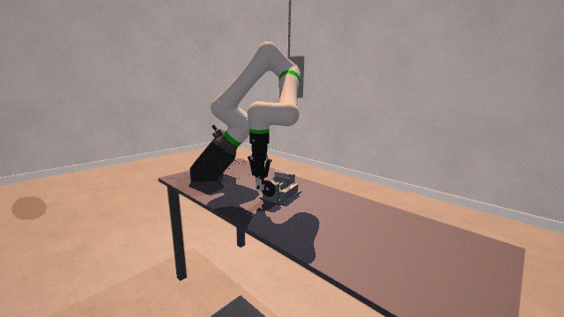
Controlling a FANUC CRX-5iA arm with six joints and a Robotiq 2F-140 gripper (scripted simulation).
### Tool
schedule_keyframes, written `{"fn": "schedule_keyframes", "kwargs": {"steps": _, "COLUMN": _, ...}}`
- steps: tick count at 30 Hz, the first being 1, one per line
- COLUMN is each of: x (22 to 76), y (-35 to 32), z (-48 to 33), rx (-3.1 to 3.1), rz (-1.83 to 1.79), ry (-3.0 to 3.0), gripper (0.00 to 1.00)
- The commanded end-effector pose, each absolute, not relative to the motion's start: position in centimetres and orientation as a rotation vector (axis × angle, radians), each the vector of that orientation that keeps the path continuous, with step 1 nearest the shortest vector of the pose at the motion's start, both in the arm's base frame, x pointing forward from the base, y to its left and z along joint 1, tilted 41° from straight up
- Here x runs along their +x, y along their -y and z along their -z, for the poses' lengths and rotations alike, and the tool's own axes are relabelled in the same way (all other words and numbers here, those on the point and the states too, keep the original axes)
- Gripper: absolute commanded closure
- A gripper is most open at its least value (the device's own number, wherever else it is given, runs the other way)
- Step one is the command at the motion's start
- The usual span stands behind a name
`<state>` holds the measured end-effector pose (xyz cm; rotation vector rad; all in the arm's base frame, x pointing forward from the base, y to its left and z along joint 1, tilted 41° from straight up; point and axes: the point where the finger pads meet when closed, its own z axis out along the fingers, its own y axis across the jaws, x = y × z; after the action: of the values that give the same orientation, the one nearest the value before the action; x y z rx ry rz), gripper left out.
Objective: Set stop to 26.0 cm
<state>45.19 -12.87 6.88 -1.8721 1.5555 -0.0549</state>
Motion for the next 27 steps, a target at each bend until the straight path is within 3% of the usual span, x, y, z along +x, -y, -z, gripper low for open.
{"fn": "schedule_keyframes", "kwargs": {"steps": 1, "x": 45.2, "y": 12.9, "z": -7.0, "rx": -1.872, "rz": 0.056, "ry": -1.556, "gripper": 0.96}}
{"fn": "schedule_keyframes", "kwargs": {"steps": 27, "x": 45.9, "y": 13.4, "z": -8.4, "rx": -1.872, "rz": 0.056, "ry": -1.556, "gripper": 0.96}}
